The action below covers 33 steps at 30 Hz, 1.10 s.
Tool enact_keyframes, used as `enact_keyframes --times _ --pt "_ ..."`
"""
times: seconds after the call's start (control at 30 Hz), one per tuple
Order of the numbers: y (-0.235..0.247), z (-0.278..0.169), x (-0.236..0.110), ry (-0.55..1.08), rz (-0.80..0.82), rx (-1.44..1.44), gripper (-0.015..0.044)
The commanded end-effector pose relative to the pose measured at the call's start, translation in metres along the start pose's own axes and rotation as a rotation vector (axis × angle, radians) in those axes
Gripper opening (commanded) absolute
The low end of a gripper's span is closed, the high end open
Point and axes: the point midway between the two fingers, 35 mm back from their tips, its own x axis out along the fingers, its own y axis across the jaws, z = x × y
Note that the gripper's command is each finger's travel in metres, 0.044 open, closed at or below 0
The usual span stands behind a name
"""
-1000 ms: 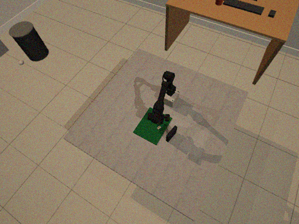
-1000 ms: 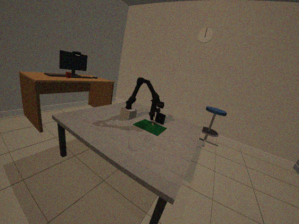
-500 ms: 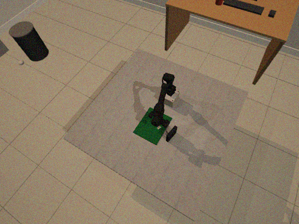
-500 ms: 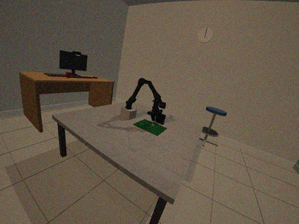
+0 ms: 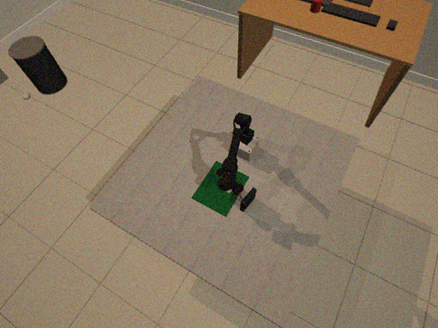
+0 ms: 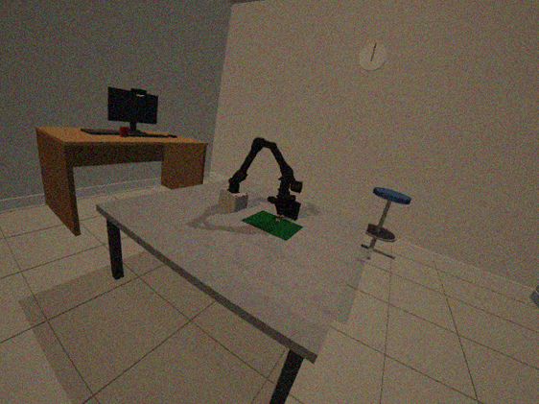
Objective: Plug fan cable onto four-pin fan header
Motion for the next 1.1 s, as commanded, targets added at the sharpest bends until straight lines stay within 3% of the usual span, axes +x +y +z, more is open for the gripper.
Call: enact_keyframes --times 0.0,1.07 --pt "0.001 0.003 -0.001 -0.010 0.000 0.012 0.0000" --pt "0.000 -0.009 0.004 -0.009 0.000 0.014 0.0000"
